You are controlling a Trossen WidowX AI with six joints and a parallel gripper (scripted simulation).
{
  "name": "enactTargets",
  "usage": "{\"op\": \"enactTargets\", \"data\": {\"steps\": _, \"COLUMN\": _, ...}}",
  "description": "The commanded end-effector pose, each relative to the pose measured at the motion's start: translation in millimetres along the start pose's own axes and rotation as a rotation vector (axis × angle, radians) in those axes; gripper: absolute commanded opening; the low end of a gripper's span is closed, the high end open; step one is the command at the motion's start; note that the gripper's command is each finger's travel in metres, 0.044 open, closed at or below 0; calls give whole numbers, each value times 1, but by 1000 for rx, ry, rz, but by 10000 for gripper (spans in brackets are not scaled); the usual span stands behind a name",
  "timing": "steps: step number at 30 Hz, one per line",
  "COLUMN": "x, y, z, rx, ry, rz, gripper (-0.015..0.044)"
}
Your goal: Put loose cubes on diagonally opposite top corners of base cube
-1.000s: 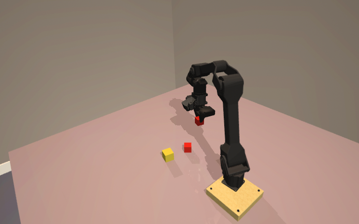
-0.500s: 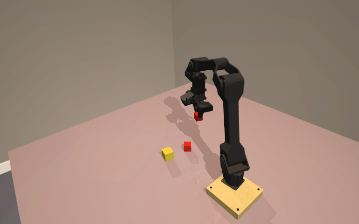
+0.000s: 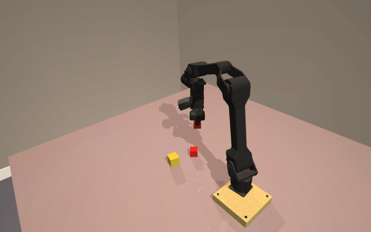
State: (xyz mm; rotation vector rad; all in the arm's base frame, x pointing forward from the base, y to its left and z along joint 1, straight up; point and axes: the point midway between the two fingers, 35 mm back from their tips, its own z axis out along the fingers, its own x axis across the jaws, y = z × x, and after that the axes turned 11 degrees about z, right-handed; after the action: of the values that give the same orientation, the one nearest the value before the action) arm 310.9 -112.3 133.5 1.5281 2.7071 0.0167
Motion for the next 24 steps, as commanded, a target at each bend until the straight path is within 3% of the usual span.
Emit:
{"op": "enactTargets", "data": {"steps": 1, "x": 11, "y": 8, "z": 1, "rx": -1, "ry": -4, "rz": 123, "gripper": 105}}
{"op": "enactTargets", "data": {"steps": 24, "x": 63, "y": 44, "z": 11, "rx": -4, "ry": 3, "rz": 727, "gripper": 105}}
